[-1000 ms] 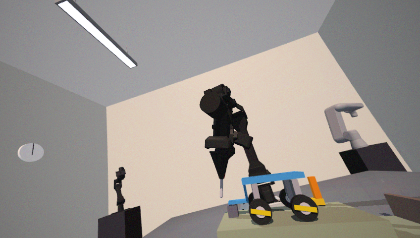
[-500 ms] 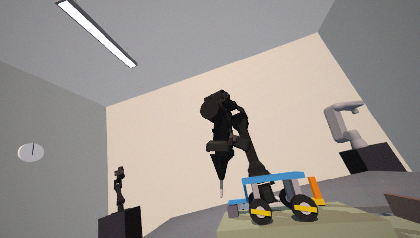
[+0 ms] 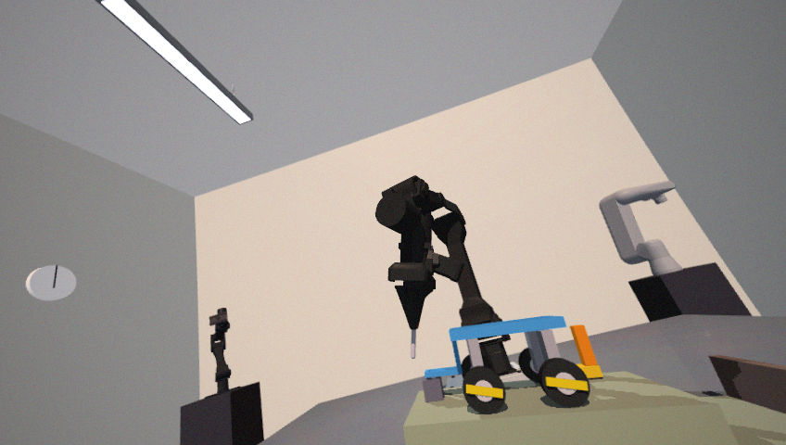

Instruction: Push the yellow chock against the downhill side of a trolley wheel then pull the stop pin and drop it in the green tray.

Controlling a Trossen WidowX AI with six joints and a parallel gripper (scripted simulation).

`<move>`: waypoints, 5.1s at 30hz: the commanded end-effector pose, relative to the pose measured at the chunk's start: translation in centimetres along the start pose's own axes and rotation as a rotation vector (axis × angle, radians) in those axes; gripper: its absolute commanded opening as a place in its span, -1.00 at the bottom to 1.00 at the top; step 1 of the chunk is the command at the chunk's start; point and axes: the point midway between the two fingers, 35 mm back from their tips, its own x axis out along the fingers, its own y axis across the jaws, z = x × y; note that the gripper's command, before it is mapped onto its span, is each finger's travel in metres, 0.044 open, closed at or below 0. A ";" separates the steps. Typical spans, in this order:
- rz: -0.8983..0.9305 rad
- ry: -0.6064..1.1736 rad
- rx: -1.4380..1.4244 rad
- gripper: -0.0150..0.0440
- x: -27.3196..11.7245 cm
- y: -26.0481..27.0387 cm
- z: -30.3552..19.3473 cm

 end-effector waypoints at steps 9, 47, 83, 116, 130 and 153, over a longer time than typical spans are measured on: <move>-0.005 -0.002 -0.002 -0.49 -0.3 0.2 2.9; -0.005 -0.013 -0.003 -0.49 -2.3 0.2 17.3; -0.058 -0.118 -0.563 -0.49 -3.0 0.6 22.2; -0.247 -0.246 -1.531 -0.49 -3.0 0.5 21.5; -0.247 -0.247 -1.536 -0.49 -1.6 1.9 22.0; -0.380 -0.385 -1.517 -0.49 2.9 2.4 25.3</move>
